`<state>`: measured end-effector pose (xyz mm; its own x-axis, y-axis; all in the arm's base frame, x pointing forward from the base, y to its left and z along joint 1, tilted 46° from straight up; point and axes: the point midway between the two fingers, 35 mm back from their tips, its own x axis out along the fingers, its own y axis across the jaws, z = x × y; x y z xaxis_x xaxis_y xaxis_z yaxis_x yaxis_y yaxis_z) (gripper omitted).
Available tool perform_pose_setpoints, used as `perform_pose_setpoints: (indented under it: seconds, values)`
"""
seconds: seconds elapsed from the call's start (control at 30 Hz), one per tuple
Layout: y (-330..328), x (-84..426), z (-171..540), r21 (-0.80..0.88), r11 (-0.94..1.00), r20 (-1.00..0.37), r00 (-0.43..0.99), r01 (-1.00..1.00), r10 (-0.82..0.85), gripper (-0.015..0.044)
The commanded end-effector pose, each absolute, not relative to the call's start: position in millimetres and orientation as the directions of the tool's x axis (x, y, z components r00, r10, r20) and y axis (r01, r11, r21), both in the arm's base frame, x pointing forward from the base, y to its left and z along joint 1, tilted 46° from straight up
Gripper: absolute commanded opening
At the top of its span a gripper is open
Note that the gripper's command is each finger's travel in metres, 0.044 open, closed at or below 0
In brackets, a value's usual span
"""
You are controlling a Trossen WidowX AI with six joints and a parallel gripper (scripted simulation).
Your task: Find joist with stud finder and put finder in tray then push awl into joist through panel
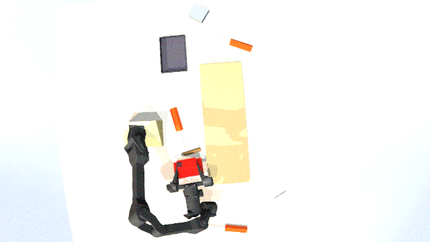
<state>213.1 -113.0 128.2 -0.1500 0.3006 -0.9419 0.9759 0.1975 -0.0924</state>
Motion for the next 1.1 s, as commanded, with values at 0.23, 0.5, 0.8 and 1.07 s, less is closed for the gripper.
perform_pose_setpoints:
  seconds: [0.23, 0.5, 0.8, 1.07]
  values:
    - [-109, 213, 127, -0.081, 0.192, -0.939, -0.14, 0.978, 0.315, 0.0]
    - [-121, 215, 118, -0.086, 0.195, -0.94, -0.145, 0.977, 0.309, 0.0]
    - [-134, 216, 108, -0.091, 0.199, -0.941, -0.15, 0.976, 0.304, 0.0]
    - [-137, 216, 107, -0.088, 0.191, -0.944, -0.143, 0.978, 0.298, 0.0131]
